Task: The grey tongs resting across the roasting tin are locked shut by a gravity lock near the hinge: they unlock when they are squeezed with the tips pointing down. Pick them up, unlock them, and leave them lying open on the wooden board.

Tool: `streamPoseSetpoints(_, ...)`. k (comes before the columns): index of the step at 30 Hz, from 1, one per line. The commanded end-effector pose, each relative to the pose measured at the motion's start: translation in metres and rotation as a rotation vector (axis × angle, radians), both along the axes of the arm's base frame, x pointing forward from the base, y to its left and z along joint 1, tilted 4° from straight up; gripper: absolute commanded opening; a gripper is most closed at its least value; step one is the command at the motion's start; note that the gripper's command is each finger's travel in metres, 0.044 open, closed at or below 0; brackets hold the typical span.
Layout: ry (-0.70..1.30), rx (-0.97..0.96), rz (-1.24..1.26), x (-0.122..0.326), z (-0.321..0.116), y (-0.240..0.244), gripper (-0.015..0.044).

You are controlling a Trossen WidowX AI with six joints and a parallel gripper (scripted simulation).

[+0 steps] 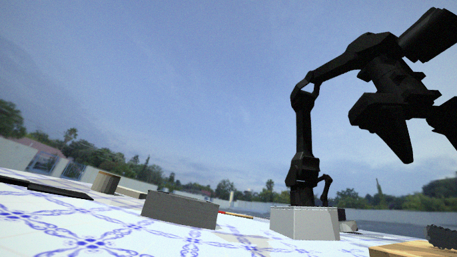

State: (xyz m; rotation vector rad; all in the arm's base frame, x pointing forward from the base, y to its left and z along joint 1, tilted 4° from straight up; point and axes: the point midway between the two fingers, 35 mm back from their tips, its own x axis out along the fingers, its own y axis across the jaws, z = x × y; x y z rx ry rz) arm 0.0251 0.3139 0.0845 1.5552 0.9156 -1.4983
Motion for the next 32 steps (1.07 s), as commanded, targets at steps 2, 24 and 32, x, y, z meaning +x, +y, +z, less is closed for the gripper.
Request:
streamPoseSetpoints(2, 0.0, 0.017, -0.001, 0.0, 0.028, 0.001, 0.044)
streamPoseSetpoints(24, -0.001, 0.023, -0.008, -0.001, 0.05, 0.0, 0.044)
streamPoseSetpoints(32, -0.001, 0.023, -0.008, -0.001, 0.05, 0.0, 0.044)
